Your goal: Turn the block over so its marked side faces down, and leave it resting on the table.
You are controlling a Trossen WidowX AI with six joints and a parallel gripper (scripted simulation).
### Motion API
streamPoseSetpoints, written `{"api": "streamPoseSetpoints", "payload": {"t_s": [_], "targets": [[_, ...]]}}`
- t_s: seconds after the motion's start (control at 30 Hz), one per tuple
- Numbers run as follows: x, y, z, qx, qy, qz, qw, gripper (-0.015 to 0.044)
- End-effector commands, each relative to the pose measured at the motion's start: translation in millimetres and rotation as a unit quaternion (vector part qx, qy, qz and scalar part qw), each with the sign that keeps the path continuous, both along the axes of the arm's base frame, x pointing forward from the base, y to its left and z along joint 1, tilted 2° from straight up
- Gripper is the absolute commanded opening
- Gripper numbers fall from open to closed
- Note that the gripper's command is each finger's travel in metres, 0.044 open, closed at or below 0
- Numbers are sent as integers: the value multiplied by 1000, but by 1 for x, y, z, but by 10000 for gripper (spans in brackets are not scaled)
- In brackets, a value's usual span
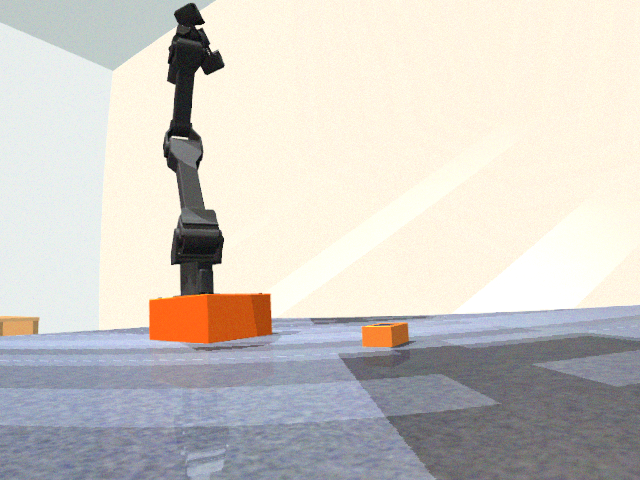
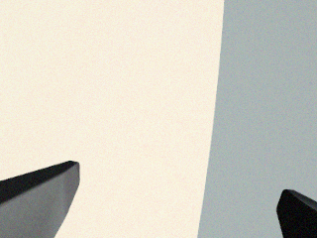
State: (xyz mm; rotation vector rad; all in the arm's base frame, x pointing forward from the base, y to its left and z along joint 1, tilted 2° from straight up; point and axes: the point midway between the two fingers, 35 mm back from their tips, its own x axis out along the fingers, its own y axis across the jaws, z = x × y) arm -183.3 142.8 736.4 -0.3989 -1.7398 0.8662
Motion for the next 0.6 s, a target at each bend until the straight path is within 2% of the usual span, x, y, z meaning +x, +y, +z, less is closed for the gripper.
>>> {"api": "streamPoseSetpoints", "payload": {"t_s": [0.0, 0.03, 0.3, 0.57], "targets": [[2, -1, 1, 2, 3, 0, 1000, 426], [9, -5, 5, 8, 12, 1, 1000, 440], [116, -53, 42, 91, 147, 4, 985, 440], [235, -88, 45, 144, 281, -2, 949, 440]]}}
